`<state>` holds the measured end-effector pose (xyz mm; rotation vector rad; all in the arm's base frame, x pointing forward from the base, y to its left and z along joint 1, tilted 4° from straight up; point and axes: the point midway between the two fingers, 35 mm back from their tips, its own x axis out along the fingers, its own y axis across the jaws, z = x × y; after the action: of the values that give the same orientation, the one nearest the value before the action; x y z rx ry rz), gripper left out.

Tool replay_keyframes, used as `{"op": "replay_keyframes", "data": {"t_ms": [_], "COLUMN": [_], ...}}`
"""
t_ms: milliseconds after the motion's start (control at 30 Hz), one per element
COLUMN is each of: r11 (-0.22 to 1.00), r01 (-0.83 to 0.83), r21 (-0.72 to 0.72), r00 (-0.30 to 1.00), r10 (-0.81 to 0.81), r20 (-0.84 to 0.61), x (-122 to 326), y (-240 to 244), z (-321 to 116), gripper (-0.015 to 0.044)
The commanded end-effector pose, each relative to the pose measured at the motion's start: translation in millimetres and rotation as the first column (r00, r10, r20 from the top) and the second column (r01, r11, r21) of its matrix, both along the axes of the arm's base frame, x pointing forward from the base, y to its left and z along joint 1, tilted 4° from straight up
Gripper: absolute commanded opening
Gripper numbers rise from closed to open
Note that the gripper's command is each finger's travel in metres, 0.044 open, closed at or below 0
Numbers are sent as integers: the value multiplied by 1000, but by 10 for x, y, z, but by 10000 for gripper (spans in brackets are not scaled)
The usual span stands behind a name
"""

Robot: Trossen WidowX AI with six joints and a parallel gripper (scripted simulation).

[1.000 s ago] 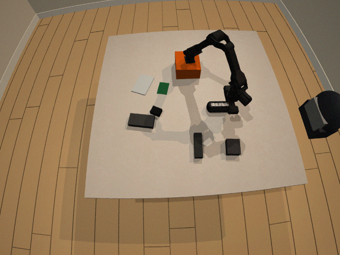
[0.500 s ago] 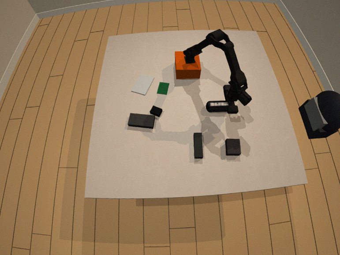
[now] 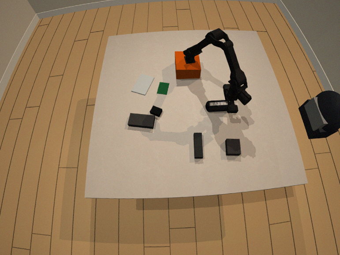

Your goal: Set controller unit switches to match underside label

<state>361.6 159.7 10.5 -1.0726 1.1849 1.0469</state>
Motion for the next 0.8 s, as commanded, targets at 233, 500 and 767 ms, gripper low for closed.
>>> {"op": "replay_keyframes", "data": {"t_ms": [233, 500, 767], "r11": [1000, 1000, 1000], "r01": [-3, -3, -3], "r21": [3, 3, 2], "r00": [1000, 1000, 1000], "r10": [3, 3, 3], "r20": [10, 10, 10], "x": [4, -5, -15], "y": [-32, -56, -88], "z": [112, 166, 221], "gripper": [336, 336, 336]}}
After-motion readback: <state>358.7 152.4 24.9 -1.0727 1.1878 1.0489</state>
